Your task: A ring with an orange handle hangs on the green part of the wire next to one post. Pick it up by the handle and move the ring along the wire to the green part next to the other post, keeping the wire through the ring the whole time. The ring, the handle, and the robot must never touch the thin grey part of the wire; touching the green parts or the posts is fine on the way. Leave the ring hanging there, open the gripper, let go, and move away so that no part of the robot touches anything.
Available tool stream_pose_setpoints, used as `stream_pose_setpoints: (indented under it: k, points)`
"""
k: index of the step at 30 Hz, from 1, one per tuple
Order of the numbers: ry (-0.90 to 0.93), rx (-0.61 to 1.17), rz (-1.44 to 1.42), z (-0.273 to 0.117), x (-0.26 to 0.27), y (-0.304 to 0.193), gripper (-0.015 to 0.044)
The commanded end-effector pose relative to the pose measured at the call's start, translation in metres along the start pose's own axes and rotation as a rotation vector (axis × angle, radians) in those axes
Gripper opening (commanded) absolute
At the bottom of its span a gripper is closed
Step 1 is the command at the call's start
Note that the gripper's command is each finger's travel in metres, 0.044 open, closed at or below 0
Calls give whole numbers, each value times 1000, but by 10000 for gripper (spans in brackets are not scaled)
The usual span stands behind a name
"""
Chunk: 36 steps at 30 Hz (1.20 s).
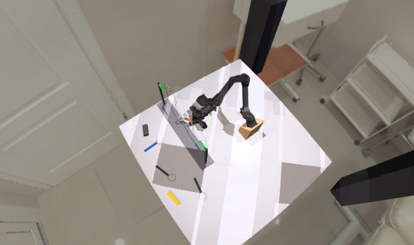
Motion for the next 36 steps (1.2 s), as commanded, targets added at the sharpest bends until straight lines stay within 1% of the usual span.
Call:
stream_pose_setpoints:
  k: [1,18,36]
  points:
    - [37,12,62,-2,14,-2,-150]
    - [215,58,378,-15,67,9,-150]
    - [432,115,767,-42,116,43,-150]
Point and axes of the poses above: the point midway between the two fingers, 35 mm back from their tips, its own z axis out along the fingers, its own x axis across the jaws, y = z × x, the point moved 1 cm from there along -z, back along the fingers, and after that the axes turned 2 degrees about z, right-handed, at the moved point
